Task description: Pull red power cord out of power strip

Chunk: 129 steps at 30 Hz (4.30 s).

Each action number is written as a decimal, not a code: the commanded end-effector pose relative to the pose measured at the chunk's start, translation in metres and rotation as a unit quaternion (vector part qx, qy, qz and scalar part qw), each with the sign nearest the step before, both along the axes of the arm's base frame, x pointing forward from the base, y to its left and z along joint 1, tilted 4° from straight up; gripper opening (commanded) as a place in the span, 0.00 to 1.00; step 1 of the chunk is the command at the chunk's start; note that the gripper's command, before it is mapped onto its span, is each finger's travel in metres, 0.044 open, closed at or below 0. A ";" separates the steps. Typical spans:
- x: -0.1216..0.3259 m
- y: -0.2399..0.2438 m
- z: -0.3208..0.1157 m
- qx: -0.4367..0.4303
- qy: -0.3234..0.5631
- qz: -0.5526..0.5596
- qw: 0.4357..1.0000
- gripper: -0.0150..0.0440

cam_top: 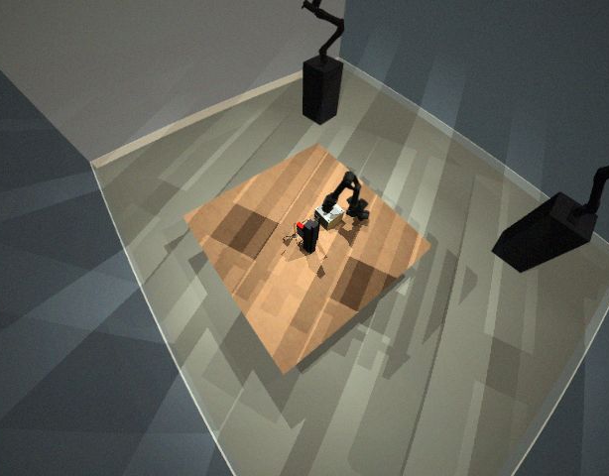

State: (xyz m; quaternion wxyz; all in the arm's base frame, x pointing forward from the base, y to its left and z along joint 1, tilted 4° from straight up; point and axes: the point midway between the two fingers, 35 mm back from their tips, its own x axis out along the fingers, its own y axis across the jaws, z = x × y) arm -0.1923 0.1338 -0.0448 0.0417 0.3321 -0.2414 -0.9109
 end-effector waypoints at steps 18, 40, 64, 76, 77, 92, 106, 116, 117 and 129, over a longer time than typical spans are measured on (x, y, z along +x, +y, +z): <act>0.074 0.144 0.032 0.040 -0.063 -0.279 0.958 0.53; 0.315 0.235 0.144 0.076 -0.109 -0.688 0.714 0.53; 0.555 0.062 0.319 0.124 -0.079 -0.963 0.224 0.53; 0.567 -0.047 0.277 -0.067 0.004 -0.997 -0.021 0.53; 0.564 -0.061 0.271 -0.096 0.020 -0.993 -0.061 0.53; 0.460 -0.170 0.206 -0.391 0.155 -0.740 -0.525 0.53; 0.462 -0.159 0.206 -0.391 0.156 -0.740 -0.525 0.53; 0.461 -0.142 0.205 -0.392 0.156 -0.740 -0.524 0.53; 0.461 -0.141 0.205 -0.392 0.156 -0.740 -0.524 0.53; 0.461 -0.130 0.201 -0.392 0.157 -0.740 -0.524 0.53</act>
